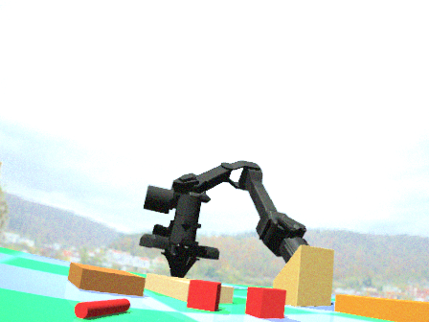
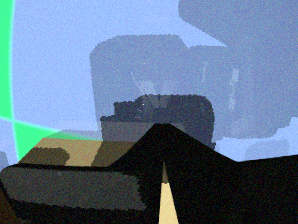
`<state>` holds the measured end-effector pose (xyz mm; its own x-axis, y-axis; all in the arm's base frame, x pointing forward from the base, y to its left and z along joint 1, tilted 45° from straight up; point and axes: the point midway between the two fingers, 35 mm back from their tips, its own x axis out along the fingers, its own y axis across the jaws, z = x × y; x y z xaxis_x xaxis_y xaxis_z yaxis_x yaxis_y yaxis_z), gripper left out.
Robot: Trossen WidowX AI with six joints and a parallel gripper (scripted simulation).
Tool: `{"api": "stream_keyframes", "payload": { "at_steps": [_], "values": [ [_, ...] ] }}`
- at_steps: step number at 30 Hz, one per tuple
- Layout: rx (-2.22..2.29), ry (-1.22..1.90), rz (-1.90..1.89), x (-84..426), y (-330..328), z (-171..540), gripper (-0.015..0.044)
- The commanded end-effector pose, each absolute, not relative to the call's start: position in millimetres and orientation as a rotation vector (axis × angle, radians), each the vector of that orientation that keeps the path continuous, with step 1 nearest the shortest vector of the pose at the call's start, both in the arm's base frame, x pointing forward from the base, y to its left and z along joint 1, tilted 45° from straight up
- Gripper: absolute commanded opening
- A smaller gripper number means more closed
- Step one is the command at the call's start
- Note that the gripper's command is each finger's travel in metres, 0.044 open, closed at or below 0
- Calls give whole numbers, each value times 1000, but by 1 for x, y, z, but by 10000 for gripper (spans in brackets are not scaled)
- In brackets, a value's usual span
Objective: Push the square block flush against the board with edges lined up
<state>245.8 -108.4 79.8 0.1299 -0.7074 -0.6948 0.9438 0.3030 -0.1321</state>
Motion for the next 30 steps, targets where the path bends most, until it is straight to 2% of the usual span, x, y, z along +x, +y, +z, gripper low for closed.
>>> {"api": "stream_keyframes", "payload": {
  "at_steps": [1,30],
  "values": [
    [374,781,-1248,241,-107,71,0],
    [370,775,-1248,258,-134,102,0]
  ]
}}
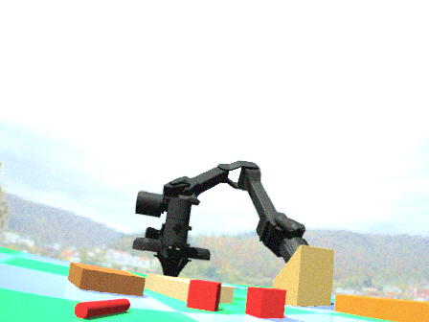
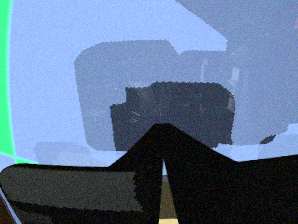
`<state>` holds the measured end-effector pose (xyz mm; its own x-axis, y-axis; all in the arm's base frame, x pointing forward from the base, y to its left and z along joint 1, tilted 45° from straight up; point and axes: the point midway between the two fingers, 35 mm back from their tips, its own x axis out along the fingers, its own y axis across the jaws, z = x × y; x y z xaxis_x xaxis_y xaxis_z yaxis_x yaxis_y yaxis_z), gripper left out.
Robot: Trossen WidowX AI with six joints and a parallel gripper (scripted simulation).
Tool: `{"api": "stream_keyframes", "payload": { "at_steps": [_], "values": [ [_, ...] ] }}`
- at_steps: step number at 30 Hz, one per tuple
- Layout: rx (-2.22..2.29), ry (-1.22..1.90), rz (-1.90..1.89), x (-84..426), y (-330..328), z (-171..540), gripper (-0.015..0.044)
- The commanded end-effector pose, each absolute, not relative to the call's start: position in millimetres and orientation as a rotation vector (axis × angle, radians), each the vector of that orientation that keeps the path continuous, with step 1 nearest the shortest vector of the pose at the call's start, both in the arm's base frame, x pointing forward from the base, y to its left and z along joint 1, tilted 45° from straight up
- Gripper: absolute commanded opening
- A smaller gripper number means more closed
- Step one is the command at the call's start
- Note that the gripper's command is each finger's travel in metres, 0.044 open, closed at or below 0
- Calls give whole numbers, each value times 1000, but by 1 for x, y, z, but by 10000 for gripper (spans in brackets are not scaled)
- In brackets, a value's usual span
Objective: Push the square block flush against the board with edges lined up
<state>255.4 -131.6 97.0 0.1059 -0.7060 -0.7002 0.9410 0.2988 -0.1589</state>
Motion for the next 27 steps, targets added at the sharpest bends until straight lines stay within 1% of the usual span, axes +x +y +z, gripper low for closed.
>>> {"api": "stream_keyframes", "payload": {
  "at_steps": [1,8,10,13,15,27],
  "values": [
    [370,774,-1249,259,-135,103,0],
    [367,772,-1249,262,-142,111,0],
    [367,775,-1253,259,-133,112,0],
    [368,774,-1250,254,-106,139,0],
    [367,773,-1249,252,-100,145,0],
    [368,772,-1251,239,-86,125,0]
  ]
}}
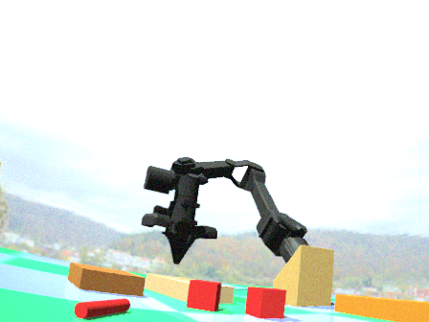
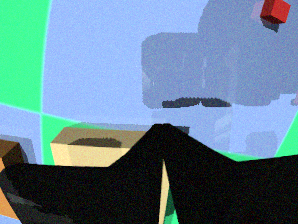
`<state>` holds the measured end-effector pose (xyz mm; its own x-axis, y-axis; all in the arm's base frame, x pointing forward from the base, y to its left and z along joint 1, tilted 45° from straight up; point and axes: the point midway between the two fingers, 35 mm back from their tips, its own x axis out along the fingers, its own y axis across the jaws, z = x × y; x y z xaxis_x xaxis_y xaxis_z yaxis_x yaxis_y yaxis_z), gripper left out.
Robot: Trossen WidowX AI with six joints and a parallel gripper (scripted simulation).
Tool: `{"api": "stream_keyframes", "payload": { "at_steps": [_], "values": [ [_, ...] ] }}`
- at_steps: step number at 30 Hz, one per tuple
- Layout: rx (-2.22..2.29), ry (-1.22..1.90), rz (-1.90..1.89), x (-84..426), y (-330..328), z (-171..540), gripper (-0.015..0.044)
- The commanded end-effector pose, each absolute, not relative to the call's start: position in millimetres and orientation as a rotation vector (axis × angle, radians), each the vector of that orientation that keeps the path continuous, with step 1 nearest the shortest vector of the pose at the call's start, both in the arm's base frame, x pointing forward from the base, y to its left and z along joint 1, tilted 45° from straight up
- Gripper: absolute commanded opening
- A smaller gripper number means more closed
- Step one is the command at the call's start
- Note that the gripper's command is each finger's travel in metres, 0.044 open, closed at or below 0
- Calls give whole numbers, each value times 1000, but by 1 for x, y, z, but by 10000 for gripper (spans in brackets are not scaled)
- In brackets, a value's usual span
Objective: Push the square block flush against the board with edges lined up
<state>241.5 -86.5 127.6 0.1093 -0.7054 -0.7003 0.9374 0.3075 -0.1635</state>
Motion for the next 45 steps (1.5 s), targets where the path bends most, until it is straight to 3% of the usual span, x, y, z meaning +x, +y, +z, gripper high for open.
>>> {"api": "stream_keyframes", "payload": {
  "at_steps": [1,9,45],
  "values": [
    [375,768,-1254,240,-90,120,0],
    [415,735,-1275,245,-123,88,0],
    [424,746,-1272,238,-89,52,0]
  ]
}}
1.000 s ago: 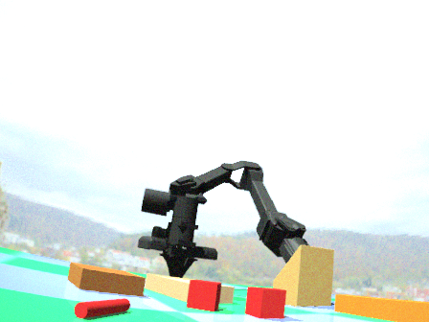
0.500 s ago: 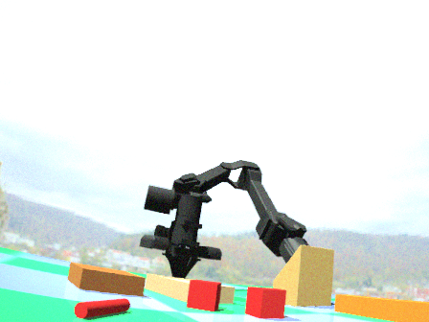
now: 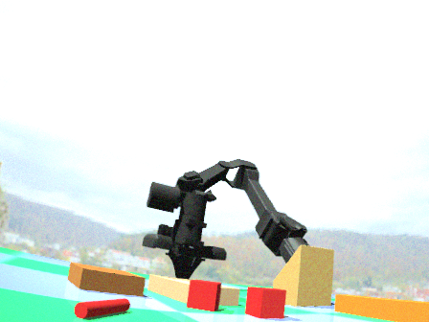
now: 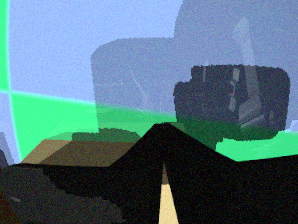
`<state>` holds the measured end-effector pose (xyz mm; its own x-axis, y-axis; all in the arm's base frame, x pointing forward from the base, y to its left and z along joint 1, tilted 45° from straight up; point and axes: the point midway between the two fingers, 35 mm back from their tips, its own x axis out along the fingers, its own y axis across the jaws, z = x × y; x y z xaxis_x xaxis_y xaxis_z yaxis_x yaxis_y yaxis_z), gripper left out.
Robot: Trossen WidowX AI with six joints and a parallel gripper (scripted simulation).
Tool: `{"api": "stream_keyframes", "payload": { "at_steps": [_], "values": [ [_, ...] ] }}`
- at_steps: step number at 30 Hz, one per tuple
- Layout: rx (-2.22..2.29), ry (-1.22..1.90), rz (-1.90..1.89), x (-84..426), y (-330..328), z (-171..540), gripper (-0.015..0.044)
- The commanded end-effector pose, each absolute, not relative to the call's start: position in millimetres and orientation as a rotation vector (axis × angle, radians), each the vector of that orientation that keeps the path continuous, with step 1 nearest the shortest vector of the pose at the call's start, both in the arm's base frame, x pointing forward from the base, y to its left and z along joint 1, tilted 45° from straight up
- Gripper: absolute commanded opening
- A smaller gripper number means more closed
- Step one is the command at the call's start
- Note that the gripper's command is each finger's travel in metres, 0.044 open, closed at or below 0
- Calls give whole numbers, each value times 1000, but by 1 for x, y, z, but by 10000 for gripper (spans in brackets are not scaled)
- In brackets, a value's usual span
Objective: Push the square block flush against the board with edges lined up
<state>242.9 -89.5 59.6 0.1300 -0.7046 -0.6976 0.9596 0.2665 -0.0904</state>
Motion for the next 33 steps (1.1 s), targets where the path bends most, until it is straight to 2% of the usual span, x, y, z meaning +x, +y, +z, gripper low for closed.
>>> {"api": "stream_keyframes", "payload": {
  "at_steps": [1,33],
  "values": [
    [424,746,-1272,239,-89,53,0],
    [418,738,-1274,255,-121,88,0]
  ]
}}
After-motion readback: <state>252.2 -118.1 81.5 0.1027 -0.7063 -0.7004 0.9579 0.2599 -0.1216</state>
